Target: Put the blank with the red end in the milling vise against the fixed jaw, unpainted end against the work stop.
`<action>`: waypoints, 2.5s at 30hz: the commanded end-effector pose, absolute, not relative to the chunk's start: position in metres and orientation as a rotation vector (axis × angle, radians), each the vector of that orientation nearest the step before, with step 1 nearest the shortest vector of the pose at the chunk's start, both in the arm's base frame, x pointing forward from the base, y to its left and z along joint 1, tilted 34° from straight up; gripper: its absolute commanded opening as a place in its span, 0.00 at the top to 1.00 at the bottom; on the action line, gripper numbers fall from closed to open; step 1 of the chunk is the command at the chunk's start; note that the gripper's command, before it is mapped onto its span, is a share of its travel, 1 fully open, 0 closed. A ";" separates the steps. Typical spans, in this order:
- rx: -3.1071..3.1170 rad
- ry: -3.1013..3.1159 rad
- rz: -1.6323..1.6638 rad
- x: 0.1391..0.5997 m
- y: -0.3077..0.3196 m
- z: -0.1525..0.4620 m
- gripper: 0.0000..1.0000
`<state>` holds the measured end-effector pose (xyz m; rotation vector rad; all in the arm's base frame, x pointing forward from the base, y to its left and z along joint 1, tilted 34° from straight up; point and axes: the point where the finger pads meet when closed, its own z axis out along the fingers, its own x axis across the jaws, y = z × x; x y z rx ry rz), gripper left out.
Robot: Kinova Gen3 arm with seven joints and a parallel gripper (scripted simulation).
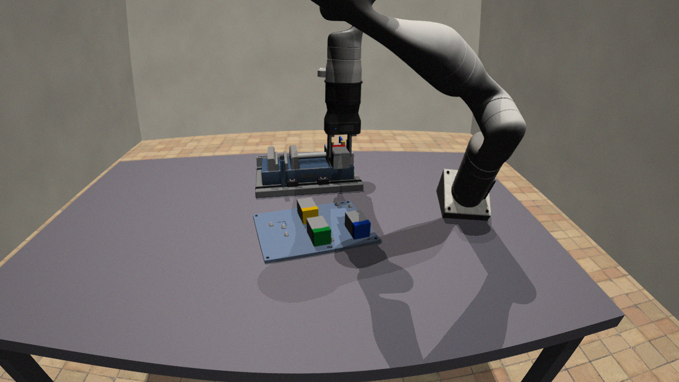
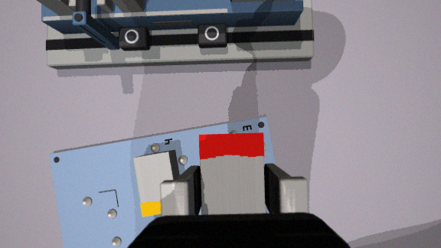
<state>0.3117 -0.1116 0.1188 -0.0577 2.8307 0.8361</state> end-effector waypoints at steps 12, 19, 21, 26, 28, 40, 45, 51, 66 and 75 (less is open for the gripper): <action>-0.059 2.834 0.832 0.335 -0.139 0.105 1.00; -0.053 2.837 0.832 0.348 -0.155 0.096 1.00; -0.051 2.838 0.832 0.352 -0.160 0.094 1.00; -0.047 2.841 0.831 0.362 -0.172 0.087 1.00; -0.047 2.841 0.831 0.362 -0.172 0.087 1.00; -0.049 2.840 0.831 0.386 -0.197 0.075 1.00; -0.047 2.841 0.831 0.391 -0.204 0.071 1.00; -0.053 2.837 0.831 0.403 -0.214 0.067 1.00; -0.054 2.836 0.830 0.428 -0.244 0.051 1.00; -0.048 2.840 0.831 0.445 -0.271 0.035 1.00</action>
